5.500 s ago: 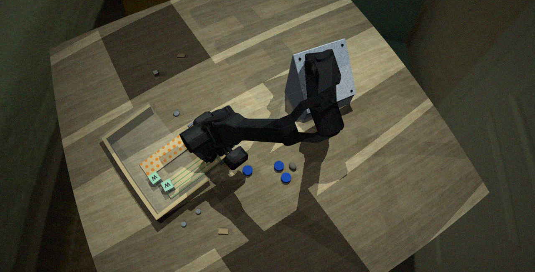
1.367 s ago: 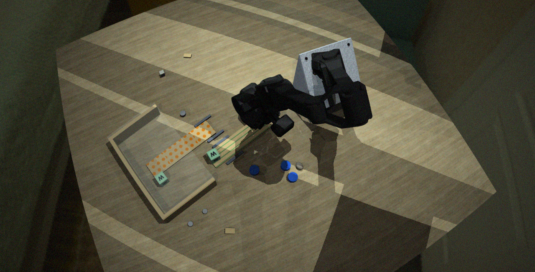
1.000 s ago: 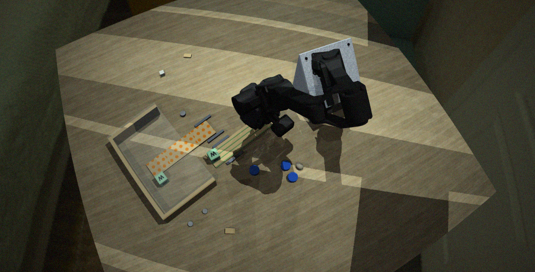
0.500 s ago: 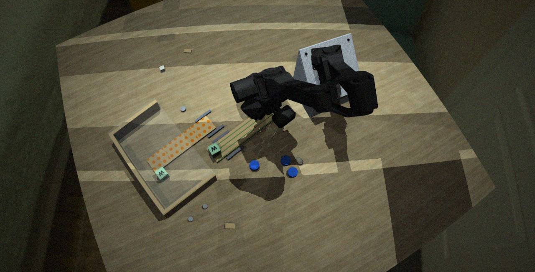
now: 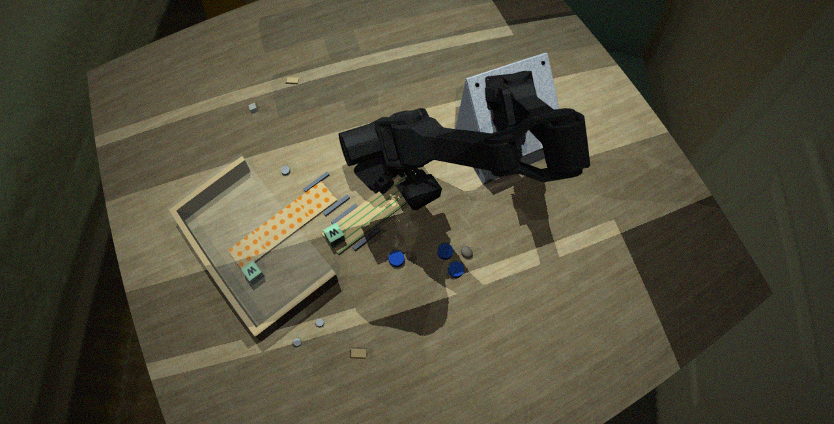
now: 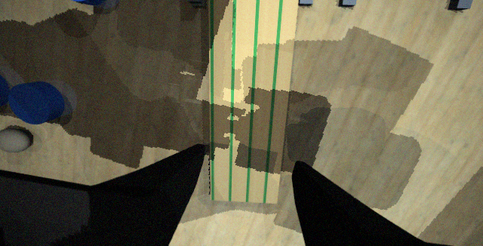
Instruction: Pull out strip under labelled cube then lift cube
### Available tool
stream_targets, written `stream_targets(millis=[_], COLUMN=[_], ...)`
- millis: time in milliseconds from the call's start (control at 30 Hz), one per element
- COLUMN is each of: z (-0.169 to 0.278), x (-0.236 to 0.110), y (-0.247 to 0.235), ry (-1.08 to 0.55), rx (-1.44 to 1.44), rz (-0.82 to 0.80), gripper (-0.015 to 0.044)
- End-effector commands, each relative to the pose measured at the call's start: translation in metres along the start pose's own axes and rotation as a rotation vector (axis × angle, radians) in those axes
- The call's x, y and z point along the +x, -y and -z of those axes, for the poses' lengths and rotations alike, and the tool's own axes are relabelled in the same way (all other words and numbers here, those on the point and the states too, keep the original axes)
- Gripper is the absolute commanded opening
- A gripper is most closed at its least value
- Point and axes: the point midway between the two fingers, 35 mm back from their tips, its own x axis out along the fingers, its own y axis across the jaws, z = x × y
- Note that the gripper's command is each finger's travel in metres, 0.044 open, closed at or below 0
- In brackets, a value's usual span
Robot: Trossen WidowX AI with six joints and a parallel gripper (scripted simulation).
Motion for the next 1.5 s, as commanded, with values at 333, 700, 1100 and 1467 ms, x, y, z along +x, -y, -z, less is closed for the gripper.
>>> stream_targets(millis=[333, 700, 1100, 1467], z=[-0.053, -0.094, -0.138, -0.162], x=[-0.007, -0.012, -0.018, -0.016], y=[-0.005, -0.01, -0.017, -0.021], ry=[0.001, 0.003, 0.005, 0.006], rx=[0.006, 0.004, 0.002, 0.001], rz=[-0.002, -0.002, -0.002, -0.002], gripper=[0.044, 0.044, 0.044, 0.0335])
